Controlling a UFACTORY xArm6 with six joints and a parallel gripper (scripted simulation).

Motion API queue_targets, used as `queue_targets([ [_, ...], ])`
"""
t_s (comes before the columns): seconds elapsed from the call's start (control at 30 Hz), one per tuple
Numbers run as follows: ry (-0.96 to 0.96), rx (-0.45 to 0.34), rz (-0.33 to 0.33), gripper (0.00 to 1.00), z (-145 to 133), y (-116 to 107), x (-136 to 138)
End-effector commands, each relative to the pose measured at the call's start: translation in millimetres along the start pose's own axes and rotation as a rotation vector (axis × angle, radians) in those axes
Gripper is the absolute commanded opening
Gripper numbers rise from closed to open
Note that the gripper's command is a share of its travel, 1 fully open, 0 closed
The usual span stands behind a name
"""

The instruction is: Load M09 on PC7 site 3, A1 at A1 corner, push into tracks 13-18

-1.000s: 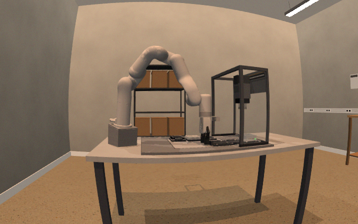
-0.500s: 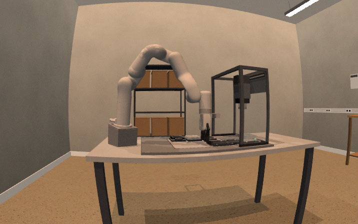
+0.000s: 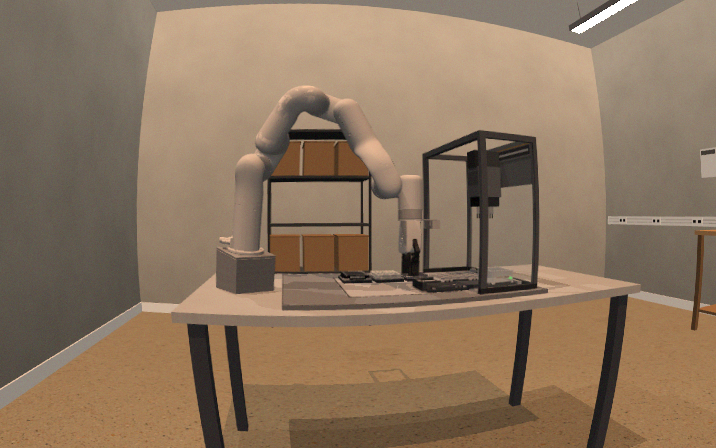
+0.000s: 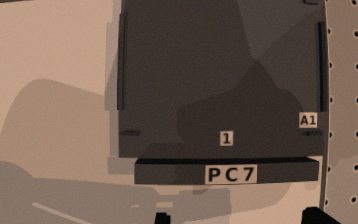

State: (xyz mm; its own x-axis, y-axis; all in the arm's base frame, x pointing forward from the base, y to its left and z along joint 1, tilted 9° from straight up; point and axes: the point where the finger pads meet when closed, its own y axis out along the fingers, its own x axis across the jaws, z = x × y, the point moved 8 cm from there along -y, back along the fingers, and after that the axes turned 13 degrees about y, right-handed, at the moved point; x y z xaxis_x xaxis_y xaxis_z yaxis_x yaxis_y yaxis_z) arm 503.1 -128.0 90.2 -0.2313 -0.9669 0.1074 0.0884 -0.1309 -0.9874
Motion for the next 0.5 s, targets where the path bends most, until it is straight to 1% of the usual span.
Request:
queue_targets([
  [0.0,0.000,0.005,0.000,0.82,1.5,-9.3,0.1],
  [0.47,0.000,0.005,0.000,0.82,1.4,-29.3,0.1],
])
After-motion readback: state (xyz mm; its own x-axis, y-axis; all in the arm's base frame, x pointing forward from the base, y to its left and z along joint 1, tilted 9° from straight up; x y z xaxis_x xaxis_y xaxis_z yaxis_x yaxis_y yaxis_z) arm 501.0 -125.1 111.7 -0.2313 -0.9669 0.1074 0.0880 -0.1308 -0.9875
